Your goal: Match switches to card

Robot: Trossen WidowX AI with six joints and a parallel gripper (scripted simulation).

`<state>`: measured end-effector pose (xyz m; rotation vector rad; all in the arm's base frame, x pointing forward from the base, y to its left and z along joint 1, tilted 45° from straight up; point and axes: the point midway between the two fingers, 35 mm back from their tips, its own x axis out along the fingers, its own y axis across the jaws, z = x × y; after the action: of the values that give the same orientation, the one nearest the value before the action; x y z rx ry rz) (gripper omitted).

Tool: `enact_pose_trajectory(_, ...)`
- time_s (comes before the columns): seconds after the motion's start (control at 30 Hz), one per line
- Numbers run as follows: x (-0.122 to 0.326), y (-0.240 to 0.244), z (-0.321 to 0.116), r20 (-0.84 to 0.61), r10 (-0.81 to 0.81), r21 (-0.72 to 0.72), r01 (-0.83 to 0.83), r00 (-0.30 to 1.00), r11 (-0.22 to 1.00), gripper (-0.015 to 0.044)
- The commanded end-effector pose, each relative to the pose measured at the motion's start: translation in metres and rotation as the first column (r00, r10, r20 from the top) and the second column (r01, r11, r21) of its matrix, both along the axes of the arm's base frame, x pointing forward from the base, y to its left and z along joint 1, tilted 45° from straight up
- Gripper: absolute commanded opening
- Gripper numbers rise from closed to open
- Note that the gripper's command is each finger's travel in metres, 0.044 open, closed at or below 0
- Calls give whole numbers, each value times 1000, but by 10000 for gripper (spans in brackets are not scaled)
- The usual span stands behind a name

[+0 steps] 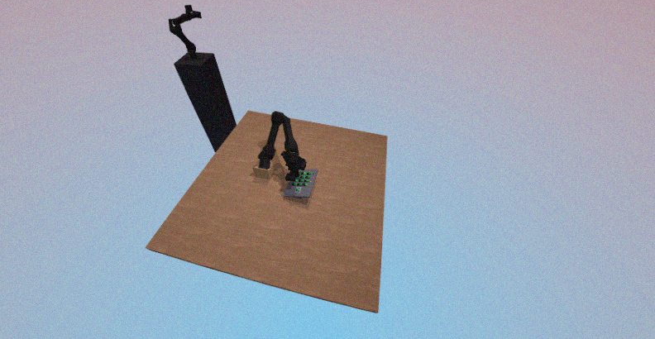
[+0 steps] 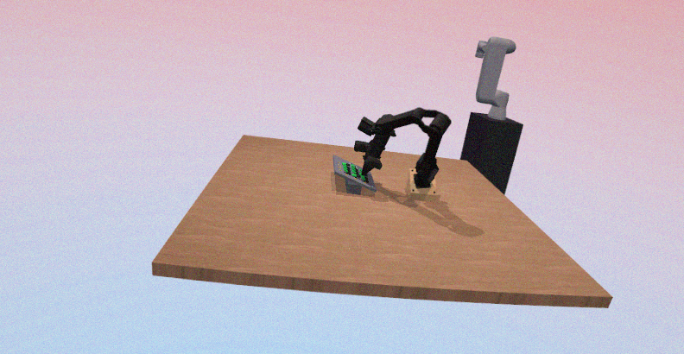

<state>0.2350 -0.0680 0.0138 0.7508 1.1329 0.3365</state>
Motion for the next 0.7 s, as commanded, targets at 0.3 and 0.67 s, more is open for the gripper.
enact_pose_trajectory(0.3,0,2,-2,-4,-3,7,3,1000,1000,0)
enact_pose_trajectory(0.67,-25,-32,35,9,-19,1,19,1000,1000,0)
